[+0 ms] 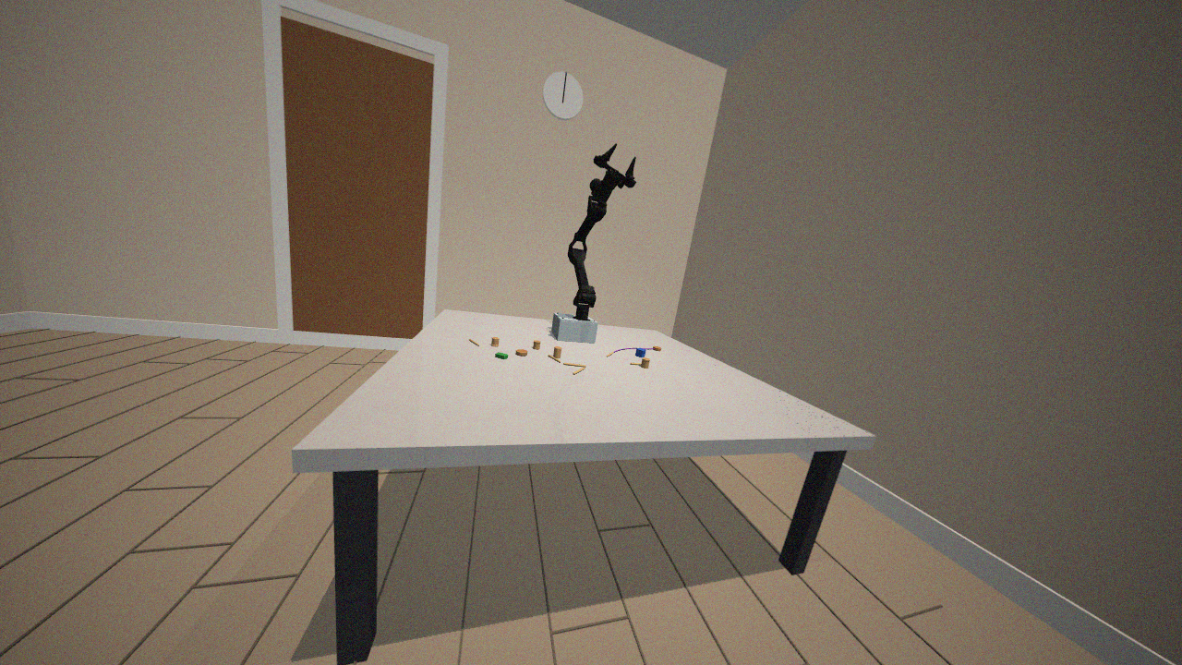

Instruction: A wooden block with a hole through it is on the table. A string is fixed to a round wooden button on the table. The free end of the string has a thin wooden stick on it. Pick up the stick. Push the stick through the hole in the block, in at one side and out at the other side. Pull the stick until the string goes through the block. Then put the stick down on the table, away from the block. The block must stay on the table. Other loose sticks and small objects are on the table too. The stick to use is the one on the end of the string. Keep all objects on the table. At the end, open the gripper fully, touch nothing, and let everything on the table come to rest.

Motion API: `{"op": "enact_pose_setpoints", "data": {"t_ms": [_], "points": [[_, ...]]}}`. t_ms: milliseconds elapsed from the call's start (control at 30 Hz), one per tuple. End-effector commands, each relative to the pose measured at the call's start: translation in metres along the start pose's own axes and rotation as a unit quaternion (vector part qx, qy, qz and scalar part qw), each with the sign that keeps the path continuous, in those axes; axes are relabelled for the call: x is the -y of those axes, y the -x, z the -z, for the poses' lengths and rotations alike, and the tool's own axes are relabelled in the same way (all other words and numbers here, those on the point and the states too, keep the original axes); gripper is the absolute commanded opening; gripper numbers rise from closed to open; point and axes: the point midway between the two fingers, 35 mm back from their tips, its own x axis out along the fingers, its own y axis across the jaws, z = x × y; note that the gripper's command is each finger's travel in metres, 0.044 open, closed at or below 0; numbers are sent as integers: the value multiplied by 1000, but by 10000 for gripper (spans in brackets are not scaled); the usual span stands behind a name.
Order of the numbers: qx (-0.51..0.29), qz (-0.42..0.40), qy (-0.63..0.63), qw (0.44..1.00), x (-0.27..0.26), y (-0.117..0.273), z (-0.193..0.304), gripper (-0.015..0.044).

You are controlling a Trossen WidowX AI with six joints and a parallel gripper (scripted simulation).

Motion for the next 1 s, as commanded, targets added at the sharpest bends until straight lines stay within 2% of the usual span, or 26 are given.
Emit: {"op": "enact_pose_setpoints", "data": {"t_ms": [0,233,467,700,967], "points": [[-48,-67,4,997,-58,-12,47,440],[-114,-181,5,977,-143,-10,101,440],[-166,-304,11,938,-233,14,143,440],[-200,-432,26,879,-320,57,173,440],[-214,-581,48,784,-410,131,191,440]]}}
